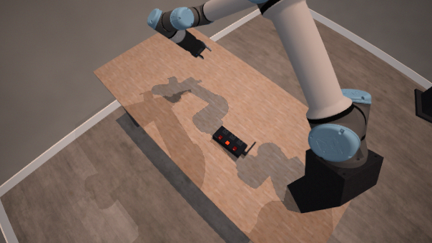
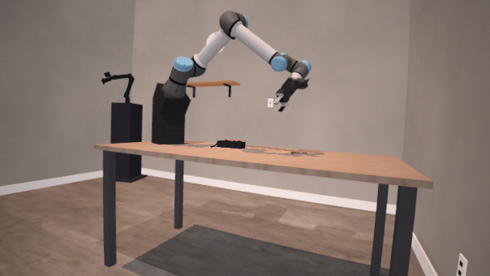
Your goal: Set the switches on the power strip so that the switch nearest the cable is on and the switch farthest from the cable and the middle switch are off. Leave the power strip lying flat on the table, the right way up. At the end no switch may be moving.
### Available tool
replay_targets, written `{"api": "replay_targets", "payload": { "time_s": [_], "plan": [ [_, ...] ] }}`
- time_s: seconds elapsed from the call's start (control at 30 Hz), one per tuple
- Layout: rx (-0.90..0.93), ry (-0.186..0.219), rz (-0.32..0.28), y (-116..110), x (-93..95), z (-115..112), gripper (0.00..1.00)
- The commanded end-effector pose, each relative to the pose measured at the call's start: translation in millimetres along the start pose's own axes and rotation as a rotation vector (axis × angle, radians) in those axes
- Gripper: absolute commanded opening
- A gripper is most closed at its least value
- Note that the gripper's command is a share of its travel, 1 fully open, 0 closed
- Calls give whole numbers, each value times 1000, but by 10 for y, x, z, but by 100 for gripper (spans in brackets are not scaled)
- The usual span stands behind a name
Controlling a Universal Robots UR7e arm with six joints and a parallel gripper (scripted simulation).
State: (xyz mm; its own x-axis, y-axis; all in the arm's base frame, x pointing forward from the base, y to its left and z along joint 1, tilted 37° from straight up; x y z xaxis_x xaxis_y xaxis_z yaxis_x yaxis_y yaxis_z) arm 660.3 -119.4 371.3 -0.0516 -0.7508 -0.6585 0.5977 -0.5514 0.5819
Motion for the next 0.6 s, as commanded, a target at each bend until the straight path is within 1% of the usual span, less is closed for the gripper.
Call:
{"api": "replay_targets", "payload": {
  "time_s": [0.0,0.03,0.07,0.1,0.17,0.3,0.33,0.43,0.47,0.53,0.57],
  "plan": [
    [137,71,-14,-413,117,-65,100],
    [168,84,-22,-509,148,-86,100],
    [168,84,-22,-509,148,-86,100],
    [198,98,-31,-607,180,-106,100],
    [198,98,-31,-607,180,-106,100],
    [321,151,-67,-998,307,-188,100],
    [321,151,-67,-998,307,-188,100],
    [414,191,-94,-1293,404,-249,100],
    [414,191,-94,-1293,404,-249,100],
    [475,217,-112,-1490,467,-286,100],
    [475,217,-112,-1490,467,-286,100]
  ]
}}
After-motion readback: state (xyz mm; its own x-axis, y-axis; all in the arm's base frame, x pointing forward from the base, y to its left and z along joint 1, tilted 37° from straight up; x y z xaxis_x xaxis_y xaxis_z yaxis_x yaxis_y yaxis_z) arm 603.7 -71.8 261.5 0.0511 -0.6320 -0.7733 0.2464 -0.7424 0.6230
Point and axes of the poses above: the point where the finger pads meet when closed, its own x axis out along the fingers, its own z axis across the jaws, y = z × x, the point moved 3 cm from there along -x, back along the fingers, and after that the axes turned 9 degrees about x, right-handed, at the moved point
